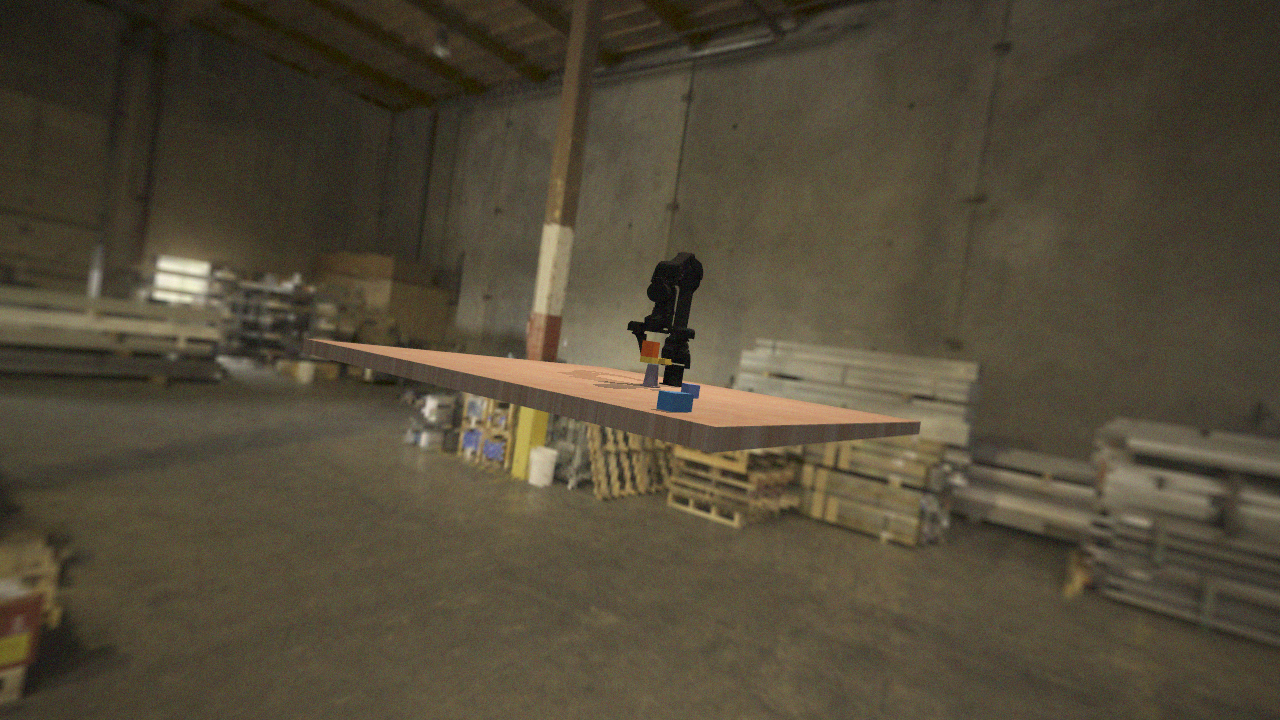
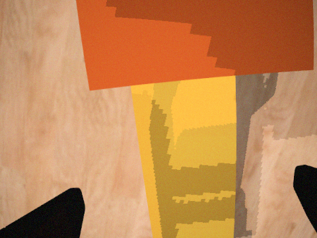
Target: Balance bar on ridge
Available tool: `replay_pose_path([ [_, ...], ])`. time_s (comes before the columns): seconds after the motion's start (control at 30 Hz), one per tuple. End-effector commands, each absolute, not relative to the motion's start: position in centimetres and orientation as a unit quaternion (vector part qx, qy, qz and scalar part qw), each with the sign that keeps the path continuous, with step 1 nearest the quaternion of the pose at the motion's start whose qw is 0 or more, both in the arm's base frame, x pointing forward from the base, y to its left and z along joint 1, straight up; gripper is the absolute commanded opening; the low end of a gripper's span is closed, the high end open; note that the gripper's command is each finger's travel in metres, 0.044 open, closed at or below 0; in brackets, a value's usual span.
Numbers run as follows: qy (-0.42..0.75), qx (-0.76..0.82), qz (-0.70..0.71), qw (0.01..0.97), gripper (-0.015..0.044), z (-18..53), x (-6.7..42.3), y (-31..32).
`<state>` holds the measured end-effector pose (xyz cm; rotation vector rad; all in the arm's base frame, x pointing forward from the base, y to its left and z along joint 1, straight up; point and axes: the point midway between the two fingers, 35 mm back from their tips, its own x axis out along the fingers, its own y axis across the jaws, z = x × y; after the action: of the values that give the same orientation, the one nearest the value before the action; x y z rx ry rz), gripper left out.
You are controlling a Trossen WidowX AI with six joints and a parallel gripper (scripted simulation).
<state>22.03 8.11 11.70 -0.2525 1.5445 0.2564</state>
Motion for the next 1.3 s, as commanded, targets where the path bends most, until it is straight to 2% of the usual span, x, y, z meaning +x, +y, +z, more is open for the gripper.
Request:
replay_pose_path([
  [0.0, 0.690, -0.113, 0.116, 0.706, 0.0440, 14.0, 22.5, 8.3],
  [0.23, 0.690, -0.112, 0.116, 0.706, 0.0440, 21.1, 22.0, 8.1],
  [1.27, 0.690, -0.112, 0.116, 0.706, 0.0440, 21.3, 21.9, 8.1],
])
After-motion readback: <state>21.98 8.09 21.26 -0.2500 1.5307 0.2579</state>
